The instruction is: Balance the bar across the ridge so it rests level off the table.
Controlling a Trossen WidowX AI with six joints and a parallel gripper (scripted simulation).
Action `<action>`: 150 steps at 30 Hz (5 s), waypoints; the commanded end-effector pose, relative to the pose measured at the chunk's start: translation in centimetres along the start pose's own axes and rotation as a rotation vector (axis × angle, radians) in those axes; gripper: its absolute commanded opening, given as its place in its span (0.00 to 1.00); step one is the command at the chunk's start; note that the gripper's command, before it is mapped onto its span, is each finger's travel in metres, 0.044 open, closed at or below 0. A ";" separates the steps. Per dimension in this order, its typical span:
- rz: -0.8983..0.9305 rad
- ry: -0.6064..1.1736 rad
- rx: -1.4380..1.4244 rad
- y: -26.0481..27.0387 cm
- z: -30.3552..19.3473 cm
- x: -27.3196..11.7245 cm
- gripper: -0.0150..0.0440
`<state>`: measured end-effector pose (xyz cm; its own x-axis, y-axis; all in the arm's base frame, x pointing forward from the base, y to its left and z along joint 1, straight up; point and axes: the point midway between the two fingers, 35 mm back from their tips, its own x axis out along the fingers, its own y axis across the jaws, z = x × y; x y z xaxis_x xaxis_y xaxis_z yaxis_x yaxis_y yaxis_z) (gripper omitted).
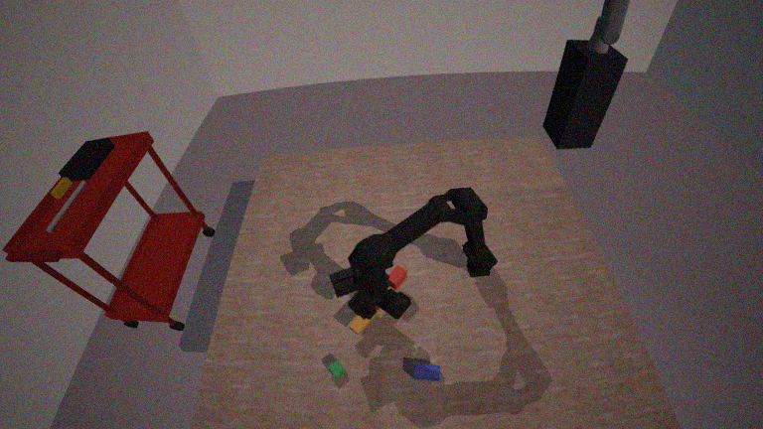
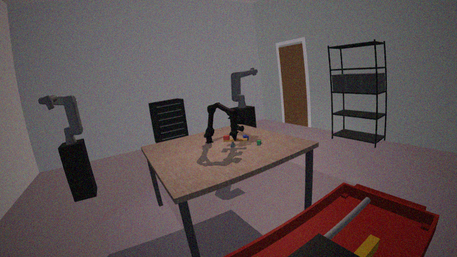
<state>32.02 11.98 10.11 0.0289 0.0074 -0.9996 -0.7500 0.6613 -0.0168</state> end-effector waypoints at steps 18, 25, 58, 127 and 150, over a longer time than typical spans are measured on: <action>0.004 0.000 -0.001 0.0 0.0 0.0 0.25; 0.000 0.000 0.000 0.0 0.0 0.0 0.25; 0.000 0.000 0.000 0.0 0.0 0.0 0.54; 0.000 0.000 0.000 -0.2 0.4 -2.7 1.00; 0.001 0.000 0.000 0.0 0.0 -10.0 1.00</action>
<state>31.76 11.87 20.08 0.0294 0.0074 -0.9995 -0.7500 0.6612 -0.0171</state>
